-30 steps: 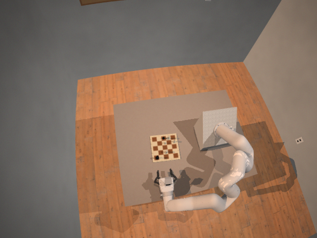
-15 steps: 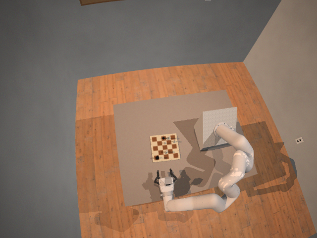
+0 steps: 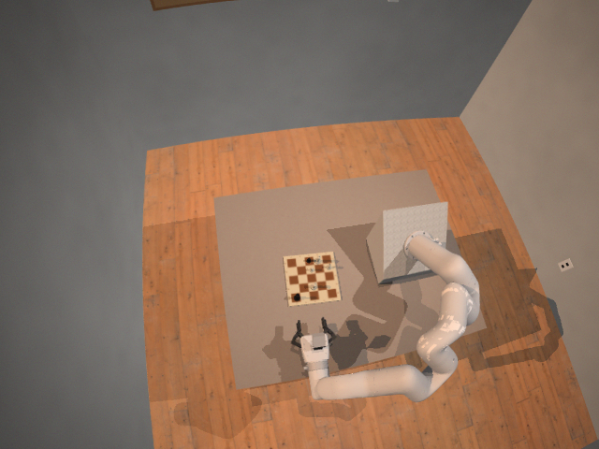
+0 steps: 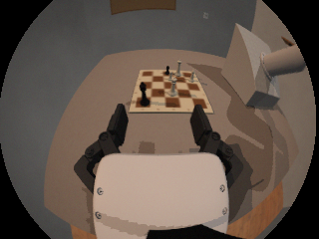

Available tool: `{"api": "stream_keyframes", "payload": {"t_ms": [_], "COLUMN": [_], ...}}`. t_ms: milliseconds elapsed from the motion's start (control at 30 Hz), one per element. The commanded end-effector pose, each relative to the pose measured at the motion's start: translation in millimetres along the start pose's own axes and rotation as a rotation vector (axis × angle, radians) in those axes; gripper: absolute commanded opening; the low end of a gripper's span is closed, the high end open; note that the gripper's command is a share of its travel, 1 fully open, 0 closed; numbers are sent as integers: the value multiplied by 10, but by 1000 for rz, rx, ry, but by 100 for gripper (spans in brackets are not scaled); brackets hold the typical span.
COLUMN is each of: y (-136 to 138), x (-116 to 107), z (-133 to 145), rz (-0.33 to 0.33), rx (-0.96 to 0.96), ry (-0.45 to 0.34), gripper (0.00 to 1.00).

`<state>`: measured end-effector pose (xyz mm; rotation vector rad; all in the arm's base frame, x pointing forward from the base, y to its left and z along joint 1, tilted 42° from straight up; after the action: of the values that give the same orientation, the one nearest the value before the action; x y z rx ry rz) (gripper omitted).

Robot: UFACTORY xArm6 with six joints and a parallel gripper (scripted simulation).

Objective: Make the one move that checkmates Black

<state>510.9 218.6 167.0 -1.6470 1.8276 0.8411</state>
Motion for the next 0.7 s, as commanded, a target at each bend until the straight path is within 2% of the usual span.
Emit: {"api": "stream_keyframes", "payload": {"t_ms": [0, 133, 533, 667], "y": [30, 48, 46, -9], "x": [-53, -73, -73, -52], "z": [-406, -605, -632, -650], "rz": [-3, -3, -3, -22], "rx": [3, 3, 4, 5], "ry": [-3, -3, -2, -4], "gripper": [100, 100, 100, 100]}}
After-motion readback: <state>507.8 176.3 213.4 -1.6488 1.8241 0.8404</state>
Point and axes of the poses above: the point where the finger pads meet when closed, its own x axis out along the fingers, its own y axis across the jaws, z = x × y, the point moved 10 cm from there along -x, back along the fingers, and after that the axes turned 6 degrees about -x, right-handed, at the moved point
